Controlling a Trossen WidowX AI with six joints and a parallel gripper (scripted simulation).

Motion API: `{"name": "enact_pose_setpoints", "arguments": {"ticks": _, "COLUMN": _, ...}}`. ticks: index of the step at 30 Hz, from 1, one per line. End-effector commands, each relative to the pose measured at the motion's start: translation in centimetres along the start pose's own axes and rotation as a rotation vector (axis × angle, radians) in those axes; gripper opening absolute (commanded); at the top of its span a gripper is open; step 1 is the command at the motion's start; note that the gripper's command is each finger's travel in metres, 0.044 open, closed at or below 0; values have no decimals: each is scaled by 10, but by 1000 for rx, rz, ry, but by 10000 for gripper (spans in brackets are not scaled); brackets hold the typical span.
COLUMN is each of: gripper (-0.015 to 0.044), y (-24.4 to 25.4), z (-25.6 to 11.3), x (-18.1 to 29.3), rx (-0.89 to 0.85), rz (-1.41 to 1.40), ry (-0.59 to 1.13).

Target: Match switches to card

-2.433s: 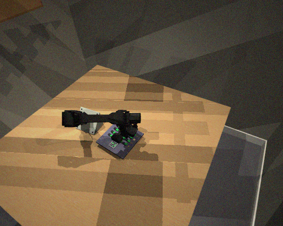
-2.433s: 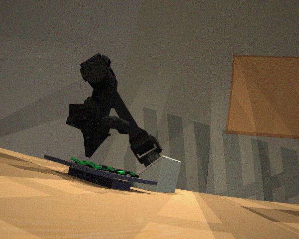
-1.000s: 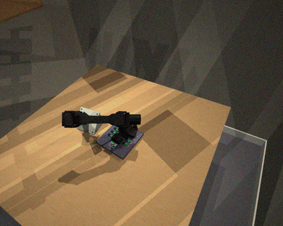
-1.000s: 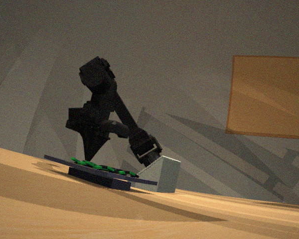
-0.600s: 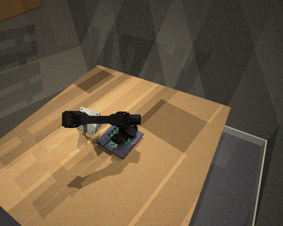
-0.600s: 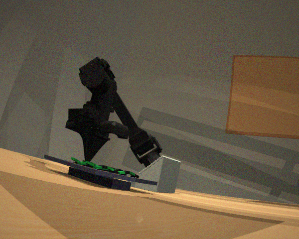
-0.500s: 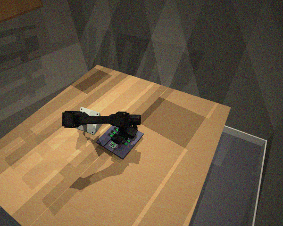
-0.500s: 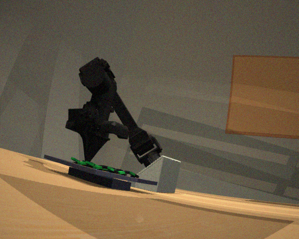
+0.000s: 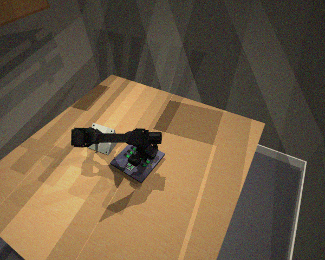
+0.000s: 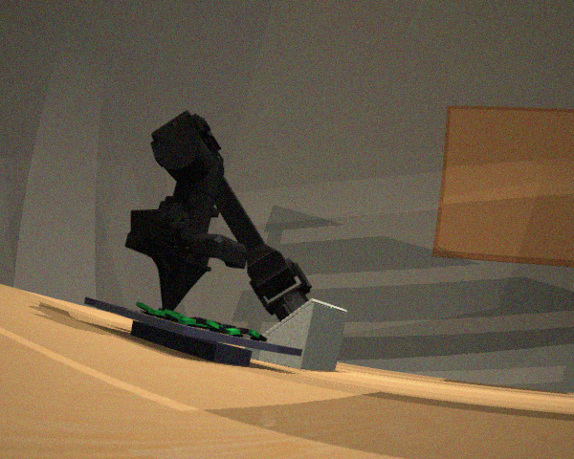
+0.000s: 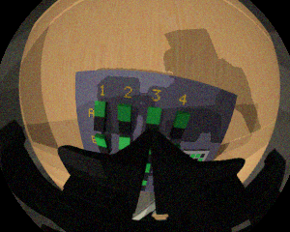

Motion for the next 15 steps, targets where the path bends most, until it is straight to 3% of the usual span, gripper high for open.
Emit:
{"name": "enact_pose_setpoints", "arguments": {"ticks": 1, "gripper": 0, "y": 0, "z": 2, "x": 1, "rx": 5, "rz": -6, "ry": 0}}
{"name": "enact_pose_setpoints", "arguments": {"ticks": 11, "gripper": 0, "y": 0, "z": 3, "x": 1, "rx": 5, "rz": -6, "ry": -1}}
{"name": "enact_pose_setpoints", "arguments": {"ticks": 15, "gripper": 0, "y": 2, "z": -30, "x": -3, "rx": 1, "rz": -4, "ry": 13}}
Point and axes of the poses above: the point midway between the two fingers, 35 mm back from their tips, its own z axis out along the fingers, its own y axis across the jaws, x = y × z, the point moved 8 cm from there along -z, back along the fingers, and after that the axes turned 14 degrees about z, right-handed, at the moved point
